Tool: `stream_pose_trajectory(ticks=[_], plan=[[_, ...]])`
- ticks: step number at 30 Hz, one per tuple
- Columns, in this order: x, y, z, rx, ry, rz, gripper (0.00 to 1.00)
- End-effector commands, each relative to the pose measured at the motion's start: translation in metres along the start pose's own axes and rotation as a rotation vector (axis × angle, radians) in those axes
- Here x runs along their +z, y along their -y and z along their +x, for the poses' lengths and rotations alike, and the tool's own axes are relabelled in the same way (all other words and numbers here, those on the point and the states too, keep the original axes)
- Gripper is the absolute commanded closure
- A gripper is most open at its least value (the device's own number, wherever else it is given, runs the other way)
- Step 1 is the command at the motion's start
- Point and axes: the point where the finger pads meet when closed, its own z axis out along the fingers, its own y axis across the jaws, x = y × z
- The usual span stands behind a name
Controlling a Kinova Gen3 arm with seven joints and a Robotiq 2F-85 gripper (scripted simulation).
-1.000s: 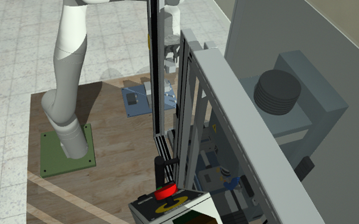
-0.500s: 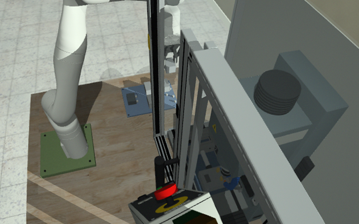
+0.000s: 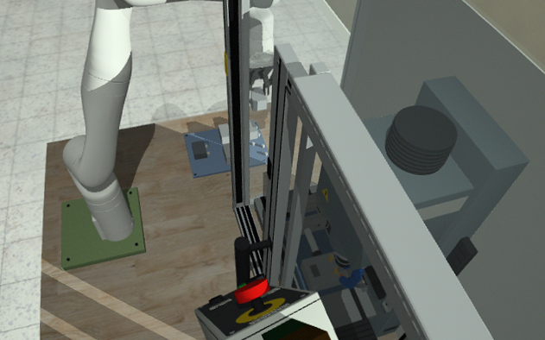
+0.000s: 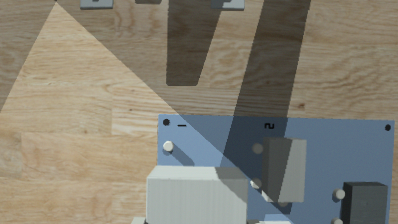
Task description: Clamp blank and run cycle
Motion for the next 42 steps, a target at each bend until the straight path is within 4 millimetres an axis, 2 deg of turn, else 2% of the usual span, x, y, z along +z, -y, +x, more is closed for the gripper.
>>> stream_pose_trajectory(ticks=[1,5,10,22,27,39,42], plan=[[-0.004,0.002,0.004,0.004,-0.004,0.006,0.9],[-0.004,0.002,0.004,0.004,-0.004,0.006,0.9],[-0.001,-0.05,0.001,0.004,-0.004,0.006,0.9],[-0.001,-0.05,0.001,0.004,-0.004,0.006,0.9],[0.0,-0.1,0.003,0.004,-0.004,0.006,0.9],[0.0,-0.1,0.003,0.004,-0.004,0.006,0.9],[0.001,-0.13,0.004,0.005,-0.004,0.002,0.9]])
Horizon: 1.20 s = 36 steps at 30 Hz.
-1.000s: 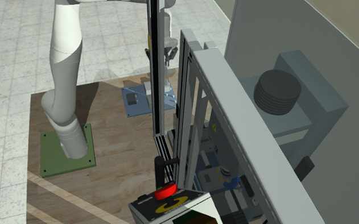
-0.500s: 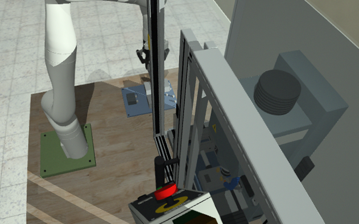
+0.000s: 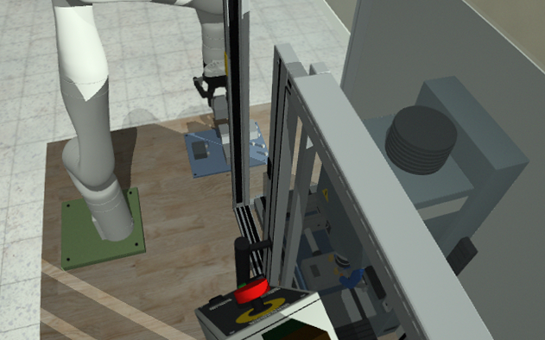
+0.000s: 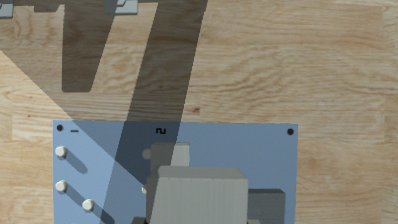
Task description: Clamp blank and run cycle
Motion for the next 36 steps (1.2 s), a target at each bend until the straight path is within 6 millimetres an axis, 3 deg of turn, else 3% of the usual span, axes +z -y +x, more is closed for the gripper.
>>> stream_pose_trajectory(ticks=[1,2,14,19,31,36], plan=[[-0.002,-0.031,-0.001,-0.007,0.002,0.011,0.9],[-0.003,-0.041,-0.001,-0.008,0.002,0.013,0.9],[-0.003,-0.041,-0.001,-0.008,0.002,0.013,0.9],[-0.002,-0.091,0.0,-0.008,0.002,0.013,0.9],[-0.002,-0.091,0.0,-0.008,0.002,0.013,0.9],[-0.003,-0.141,0.0,-0.008,0.002,0.013,0.9]])
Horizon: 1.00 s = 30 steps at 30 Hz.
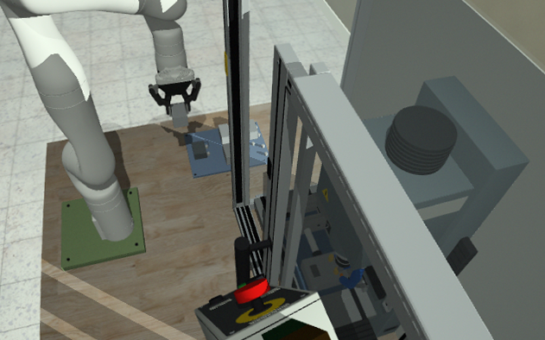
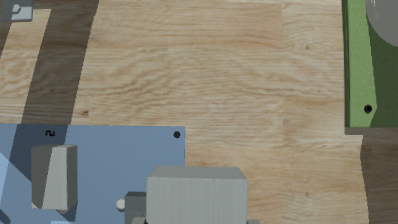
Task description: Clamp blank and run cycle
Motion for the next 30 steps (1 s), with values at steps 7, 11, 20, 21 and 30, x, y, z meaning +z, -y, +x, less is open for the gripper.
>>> stream_pose_trajectory(ticks=[7,11,20,21,30], plan=[[-0.0043,-0.026,-0.0034,-0.012,0.009,0.017,0.9],[-0.0043,-0.026,-0.0034,-0.012,0.009,0.017,0.9],[-0.0044,-0.0298,-0.0035,-0.012,0.009,0.016,0.9],[-0.0044,-0.0298,-0.0035,-0.012,0.009,0.016,0.9],[-0.0044,-0.0285,-0.0028,-0.056,0.007,0.016,0.9]])
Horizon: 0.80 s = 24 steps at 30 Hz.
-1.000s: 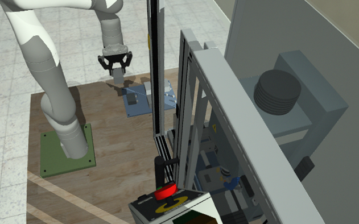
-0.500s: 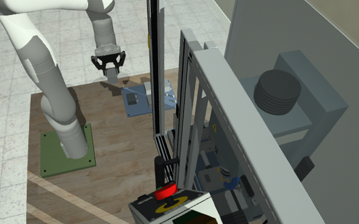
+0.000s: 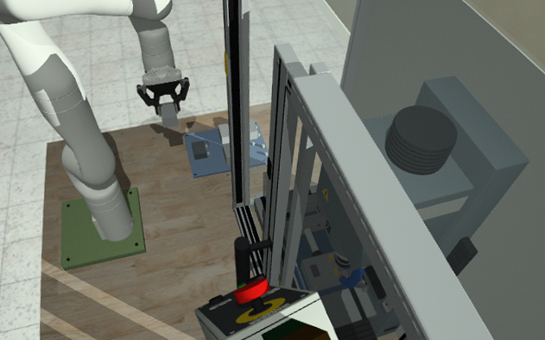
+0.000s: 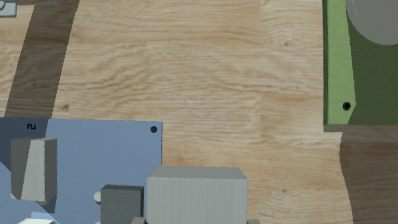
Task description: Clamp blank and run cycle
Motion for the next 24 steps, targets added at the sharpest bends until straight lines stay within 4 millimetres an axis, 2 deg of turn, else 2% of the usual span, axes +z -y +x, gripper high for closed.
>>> stream_pose_trajectory(ticks=[1,4,16,21,24], plan=[[-0.0004,-0.0009,-0.0008,-0.091,0.001,0.001,0.9],[-0.0004,-0.0026,-0.0016,-0.229,0.001,0.001,0.9],[-0.0004,-0.0026,-0.0016,-0.229,0.001,0.001,0.9],[-0.0004,-0.0031,-0.0015,-0.454,-0.001,0.003,0.9],[-0.0004,-0.0031,-0.0015,-0.454,-0.001,0.003,0.9]])
